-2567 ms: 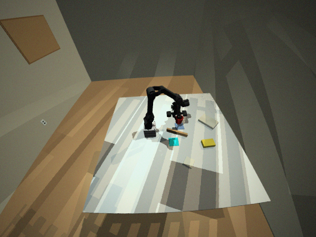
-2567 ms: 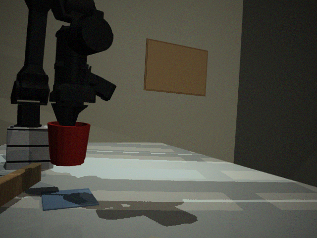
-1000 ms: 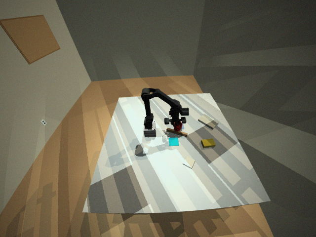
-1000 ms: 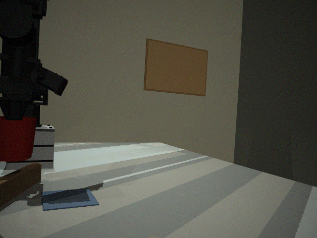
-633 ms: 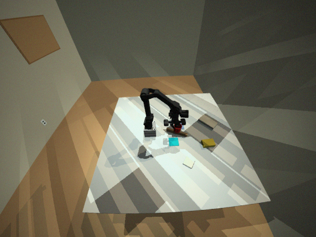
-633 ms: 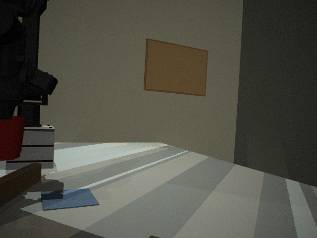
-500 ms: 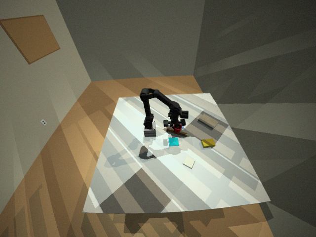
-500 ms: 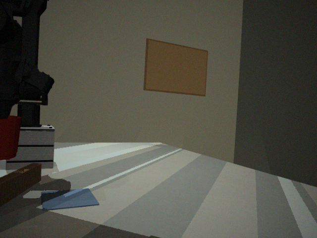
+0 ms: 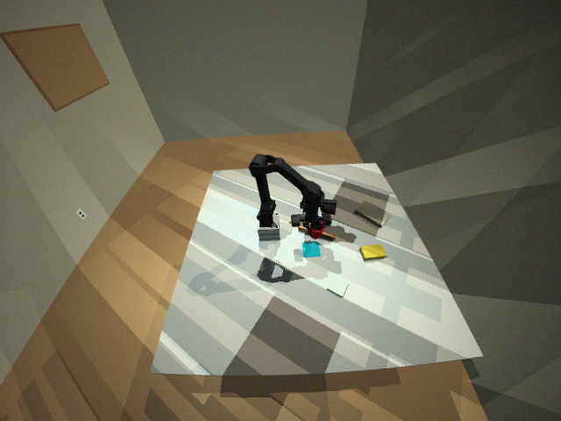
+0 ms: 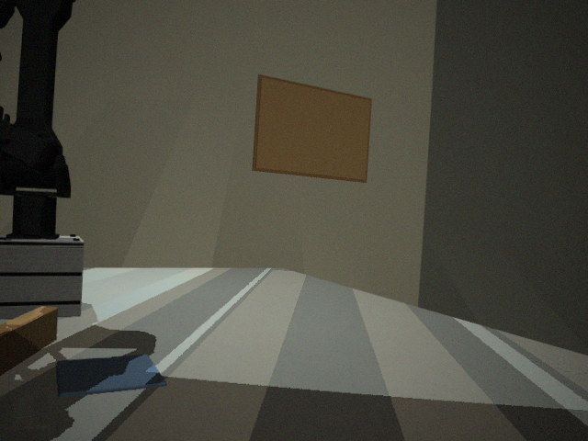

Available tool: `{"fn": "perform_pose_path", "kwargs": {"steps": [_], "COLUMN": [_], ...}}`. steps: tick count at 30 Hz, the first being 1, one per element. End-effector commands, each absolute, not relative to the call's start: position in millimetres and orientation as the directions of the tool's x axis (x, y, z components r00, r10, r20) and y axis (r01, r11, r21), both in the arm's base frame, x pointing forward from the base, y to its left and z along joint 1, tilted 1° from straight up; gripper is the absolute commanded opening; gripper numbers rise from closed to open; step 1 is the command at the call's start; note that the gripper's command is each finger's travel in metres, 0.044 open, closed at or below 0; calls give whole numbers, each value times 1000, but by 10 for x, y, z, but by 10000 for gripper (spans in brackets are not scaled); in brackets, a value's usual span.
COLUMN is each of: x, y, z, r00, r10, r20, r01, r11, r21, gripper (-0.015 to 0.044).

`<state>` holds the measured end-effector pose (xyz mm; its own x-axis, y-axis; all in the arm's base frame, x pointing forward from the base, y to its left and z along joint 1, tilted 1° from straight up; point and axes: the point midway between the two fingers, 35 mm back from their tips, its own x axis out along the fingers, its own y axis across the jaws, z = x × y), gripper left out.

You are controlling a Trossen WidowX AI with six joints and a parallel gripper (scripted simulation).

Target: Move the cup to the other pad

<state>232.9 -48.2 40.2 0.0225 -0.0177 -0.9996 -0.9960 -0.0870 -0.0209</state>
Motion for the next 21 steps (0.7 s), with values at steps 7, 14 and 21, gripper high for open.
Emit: {"fn": "perform_pose_path", "kwargs": {"steps": [7, 14, 21], "x": [2250, 2207, 2159], "y": [-647, -756, -861], "z": [398, 400, 401], "r00": [16, 15, 15], "r10": [-22, -23, -25], "r20": [-1000, -1000, -1000], "r01": [-996, -996, -996], "r11": [-89, -89, -89], "r21": [-14, -13, -13], "gripper": [0, 0, 0]}}
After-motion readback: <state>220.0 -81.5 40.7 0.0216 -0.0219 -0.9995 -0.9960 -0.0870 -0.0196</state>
